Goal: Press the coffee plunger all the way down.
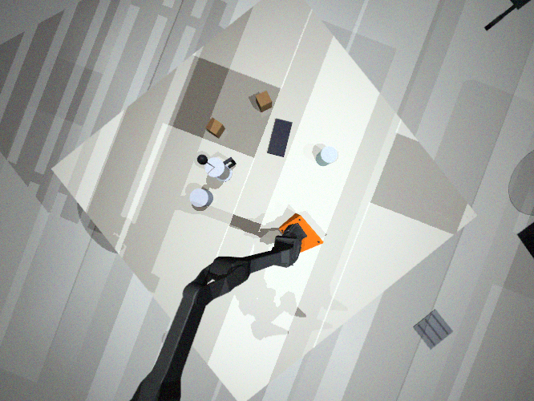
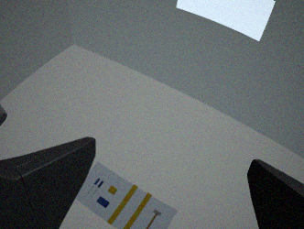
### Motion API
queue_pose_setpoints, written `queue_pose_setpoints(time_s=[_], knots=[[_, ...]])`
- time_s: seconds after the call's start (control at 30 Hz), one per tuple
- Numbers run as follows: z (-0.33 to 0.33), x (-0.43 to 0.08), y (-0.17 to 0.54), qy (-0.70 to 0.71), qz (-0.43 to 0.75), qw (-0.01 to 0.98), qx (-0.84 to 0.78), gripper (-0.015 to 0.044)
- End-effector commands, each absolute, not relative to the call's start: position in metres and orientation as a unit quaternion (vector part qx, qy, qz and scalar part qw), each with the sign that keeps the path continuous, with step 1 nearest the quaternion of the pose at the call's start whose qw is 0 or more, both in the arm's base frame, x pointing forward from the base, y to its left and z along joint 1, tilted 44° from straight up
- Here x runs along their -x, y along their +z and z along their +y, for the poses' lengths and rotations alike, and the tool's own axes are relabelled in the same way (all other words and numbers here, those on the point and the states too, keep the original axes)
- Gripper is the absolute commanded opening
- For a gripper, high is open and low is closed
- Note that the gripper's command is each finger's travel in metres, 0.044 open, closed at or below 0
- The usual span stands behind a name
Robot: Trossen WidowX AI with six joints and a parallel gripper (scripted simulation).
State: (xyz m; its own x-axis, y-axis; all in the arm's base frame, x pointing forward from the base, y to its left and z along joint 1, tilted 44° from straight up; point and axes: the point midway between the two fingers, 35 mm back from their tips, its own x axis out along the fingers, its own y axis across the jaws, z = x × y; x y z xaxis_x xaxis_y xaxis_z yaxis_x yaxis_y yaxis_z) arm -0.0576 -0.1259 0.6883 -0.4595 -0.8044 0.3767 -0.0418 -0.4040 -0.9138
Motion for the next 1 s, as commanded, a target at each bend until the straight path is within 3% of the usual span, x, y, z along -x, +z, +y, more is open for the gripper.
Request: queue_pose_setpoints(time_s=[0.0,0.53,0.97], knots=[[-0.125,0.059,0.688,-0.713,0.474,0.267,0.443,0.0426],[-0.045,0.141,0.677,-0.82,0.471,0.101,0.309,0.044],[0.107,0.161,0.638,-0.89,0.414,-0.13,0.136,0.044]])
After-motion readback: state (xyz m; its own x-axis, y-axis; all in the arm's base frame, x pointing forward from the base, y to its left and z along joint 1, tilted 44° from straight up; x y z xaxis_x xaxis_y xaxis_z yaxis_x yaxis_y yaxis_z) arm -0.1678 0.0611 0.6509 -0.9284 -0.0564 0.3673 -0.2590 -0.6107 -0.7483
